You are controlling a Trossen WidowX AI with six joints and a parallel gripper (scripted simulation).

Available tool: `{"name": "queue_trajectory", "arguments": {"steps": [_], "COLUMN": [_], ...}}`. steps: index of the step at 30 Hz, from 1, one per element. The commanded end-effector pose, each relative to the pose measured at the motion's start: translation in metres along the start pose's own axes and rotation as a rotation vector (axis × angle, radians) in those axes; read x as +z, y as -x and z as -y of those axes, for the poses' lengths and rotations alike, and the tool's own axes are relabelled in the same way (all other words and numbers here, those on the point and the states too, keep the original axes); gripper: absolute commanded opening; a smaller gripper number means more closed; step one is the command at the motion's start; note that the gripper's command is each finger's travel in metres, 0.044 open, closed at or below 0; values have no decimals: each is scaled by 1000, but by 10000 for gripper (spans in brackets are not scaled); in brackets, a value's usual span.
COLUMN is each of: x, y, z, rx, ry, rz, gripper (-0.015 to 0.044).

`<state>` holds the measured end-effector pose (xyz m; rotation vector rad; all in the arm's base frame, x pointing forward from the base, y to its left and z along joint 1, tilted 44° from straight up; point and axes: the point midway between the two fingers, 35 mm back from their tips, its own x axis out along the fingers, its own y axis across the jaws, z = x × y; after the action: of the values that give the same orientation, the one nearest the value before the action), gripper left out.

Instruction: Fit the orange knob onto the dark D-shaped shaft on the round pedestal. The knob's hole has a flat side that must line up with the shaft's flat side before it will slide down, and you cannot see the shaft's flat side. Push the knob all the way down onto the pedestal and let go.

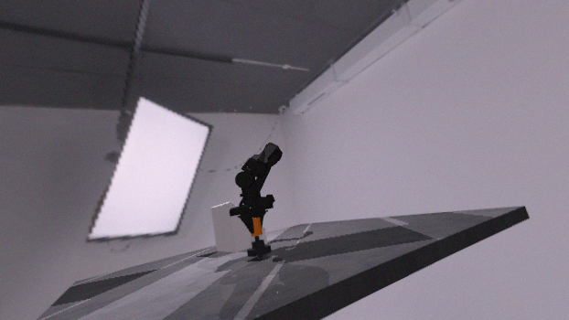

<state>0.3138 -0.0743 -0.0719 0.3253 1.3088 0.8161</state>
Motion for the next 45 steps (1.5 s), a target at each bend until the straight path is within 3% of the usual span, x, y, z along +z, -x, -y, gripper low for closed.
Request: {"name": "queue_trajectory", "arguments": {"steps": [1, 38, 45], "x": [3, 1, 2], "y": [2, 2, 3], "z": [2, 0, 0], "rx": [-7, -6, -7], "ry": [6, 6, 205], "rz": [5, 4, 4], "gripper": [0, 0, 0]}}
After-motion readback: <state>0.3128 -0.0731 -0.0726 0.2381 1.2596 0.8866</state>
